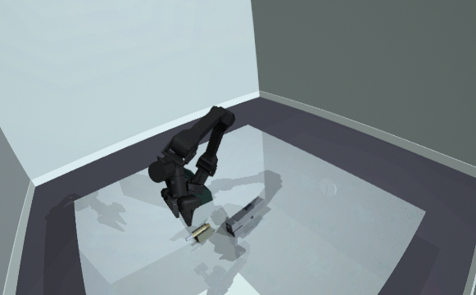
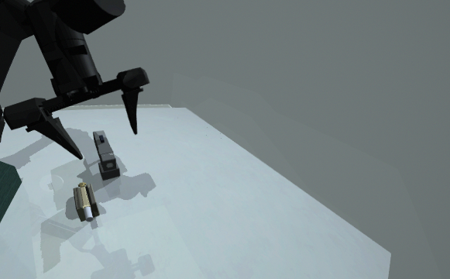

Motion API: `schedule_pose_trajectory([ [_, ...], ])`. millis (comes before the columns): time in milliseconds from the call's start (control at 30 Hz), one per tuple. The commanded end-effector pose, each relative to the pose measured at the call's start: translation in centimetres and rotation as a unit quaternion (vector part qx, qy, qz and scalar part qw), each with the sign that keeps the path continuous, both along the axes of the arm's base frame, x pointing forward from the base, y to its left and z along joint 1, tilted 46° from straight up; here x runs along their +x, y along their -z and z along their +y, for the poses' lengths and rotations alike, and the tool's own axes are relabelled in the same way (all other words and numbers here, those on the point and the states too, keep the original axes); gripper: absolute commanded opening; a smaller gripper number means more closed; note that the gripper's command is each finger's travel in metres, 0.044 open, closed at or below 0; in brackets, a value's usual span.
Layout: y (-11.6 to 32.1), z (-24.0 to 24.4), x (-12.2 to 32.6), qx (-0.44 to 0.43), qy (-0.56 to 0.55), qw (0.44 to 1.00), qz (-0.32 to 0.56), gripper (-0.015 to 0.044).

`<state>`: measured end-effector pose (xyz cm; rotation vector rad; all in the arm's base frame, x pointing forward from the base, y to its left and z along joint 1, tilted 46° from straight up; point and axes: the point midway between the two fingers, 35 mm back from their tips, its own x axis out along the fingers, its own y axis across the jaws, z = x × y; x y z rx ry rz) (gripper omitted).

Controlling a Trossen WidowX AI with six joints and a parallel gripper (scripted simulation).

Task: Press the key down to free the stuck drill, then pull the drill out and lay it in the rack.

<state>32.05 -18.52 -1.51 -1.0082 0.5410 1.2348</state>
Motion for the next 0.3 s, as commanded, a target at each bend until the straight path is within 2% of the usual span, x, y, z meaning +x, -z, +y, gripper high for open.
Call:
schedule_pose_trajectory([
  [0, -3.9, -3.3, 1.5, -0.039, 0.060, 0.996, -0.044, 0.0440],
  [267, -14.5, -9.4, 2.9, -0.094, 0.171, 0.968, -0.159, 0.0440],
])
